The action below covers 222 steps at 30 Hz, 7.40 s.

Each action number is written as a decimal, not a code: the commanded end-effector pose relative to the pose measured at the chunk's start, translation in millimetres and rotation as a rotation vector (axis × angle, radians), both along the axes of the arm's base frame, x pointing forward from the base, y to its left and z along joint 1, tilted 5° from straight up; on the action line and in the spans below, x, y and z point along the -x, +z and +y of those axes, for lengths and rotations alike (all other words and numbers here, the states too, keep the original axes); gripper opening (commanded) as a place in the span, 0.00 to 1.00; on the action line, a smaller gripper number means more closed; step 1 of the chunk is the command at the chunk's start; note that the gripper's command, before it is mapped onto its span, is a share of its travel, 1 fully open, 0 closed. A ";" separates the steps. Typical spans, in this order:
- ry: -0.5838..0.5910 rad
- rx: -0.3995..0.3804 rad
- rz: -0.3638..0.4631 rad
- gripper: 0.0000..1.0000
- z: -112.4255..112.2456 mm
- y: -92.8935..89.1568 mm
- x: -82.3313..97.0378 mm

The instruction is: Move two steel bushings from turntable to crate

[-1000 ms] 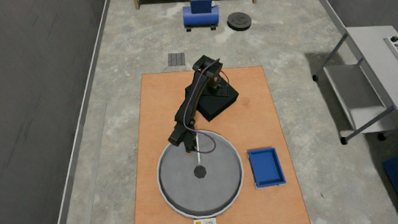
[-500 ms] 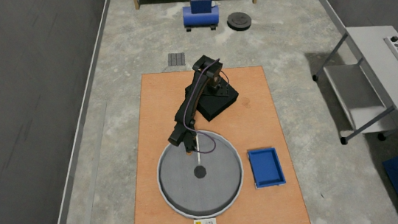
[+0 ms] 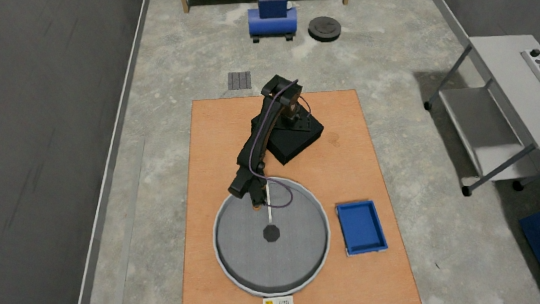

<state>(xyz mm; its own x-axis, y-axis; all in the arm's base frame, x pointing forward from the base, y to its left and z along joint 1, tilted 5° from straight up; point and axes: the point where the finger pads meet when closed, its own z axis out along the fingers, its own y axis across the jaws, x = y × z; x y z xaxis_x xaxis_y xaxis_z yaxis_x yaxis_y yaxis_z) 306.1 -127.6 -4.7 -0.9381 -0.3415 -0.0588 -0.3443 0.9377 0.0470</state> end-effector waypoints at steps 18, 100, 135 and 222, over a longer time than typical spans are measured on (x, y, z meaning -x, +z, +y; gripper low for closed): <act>-0.008 0.019 -0.064 0.13 -9.3 19.8 -12.2; -0.011 -0.005 -0.015 0.13 -5.0 -13.5 -3.7; -0.013 0.009 -0.044 0.13 -7.7 -9.2 -10.4; -0.005 0.015 -0.057 0.00 -10.5 23.3 -12.3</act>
